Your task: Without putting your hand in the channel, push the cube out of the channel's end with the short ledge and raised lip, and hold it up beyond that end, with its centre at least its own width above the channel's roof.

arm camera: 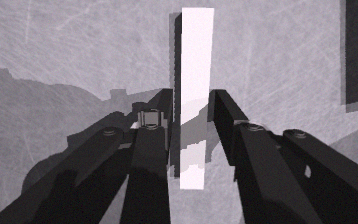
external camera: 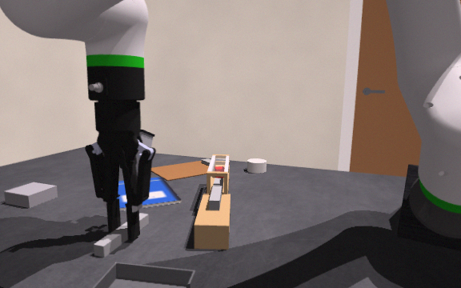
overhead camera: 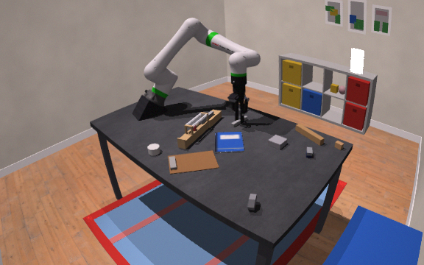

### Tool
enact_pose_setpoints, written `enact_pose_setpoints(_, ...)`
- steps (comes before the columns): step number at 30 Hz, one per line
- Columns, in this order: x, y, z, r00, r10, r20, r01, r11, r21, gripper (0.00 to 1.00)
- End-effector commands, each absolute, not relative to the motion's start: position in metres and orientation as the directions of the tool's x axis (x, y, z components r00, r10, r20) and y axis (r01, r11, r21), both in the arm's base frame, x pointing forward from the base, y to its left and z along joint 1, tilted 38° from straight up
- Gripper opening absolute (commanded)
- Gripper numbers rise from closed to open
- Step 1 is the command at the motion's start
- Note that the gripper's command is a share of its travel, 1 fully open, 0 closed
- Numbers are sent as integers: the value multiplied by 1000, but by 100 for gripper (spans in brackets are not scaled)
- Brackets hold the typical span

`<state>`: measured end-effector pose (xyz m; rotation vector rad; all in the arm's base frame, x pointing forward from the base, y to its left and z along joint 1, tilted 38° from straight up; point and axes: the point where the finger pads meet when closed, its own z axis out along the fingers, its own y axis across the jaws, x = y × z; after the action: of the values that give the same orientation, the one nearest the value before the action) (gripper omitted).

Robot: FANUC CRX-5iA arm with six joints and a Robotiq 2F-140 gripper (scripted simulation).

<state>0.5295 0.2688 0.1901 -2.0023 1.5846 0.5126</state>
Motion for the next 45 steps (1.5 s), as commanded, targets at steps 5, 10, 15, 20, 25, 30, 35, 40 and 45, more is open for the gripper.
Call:
enact_pose_setpoints(5,530,268,191,240,-769,-592,-970,-170,-173,30)
enact_pose_setpoints(10,530,268,191,240,-769,-592,-970,-170,-173,30)
enact_pose_setpoints(15,530,268,191,240,-769,-592,-970,-170,-173,30)
enact_pose_setpoints(20,530,268,191,240,-769,-592,-970,-170,-173,30)
enact_pose_setpoints(25,530,268,191,240,-769,-592,-970,-170,-173,10)
enact_pose_setpoints(30,530,268,191,240,-769,-592,-970,-170,-173,10)
enact_pose_setpoints(35,530,268,191,240,-769,-592,-970,-170,-173,10)
enact_pose_setpoints(40,530,268,191,240,-769,-592,-970,-170,-173,10)
enact_pose_setpoints(45,530,268,191,240,-769,-592,-970,-170,-173,10)
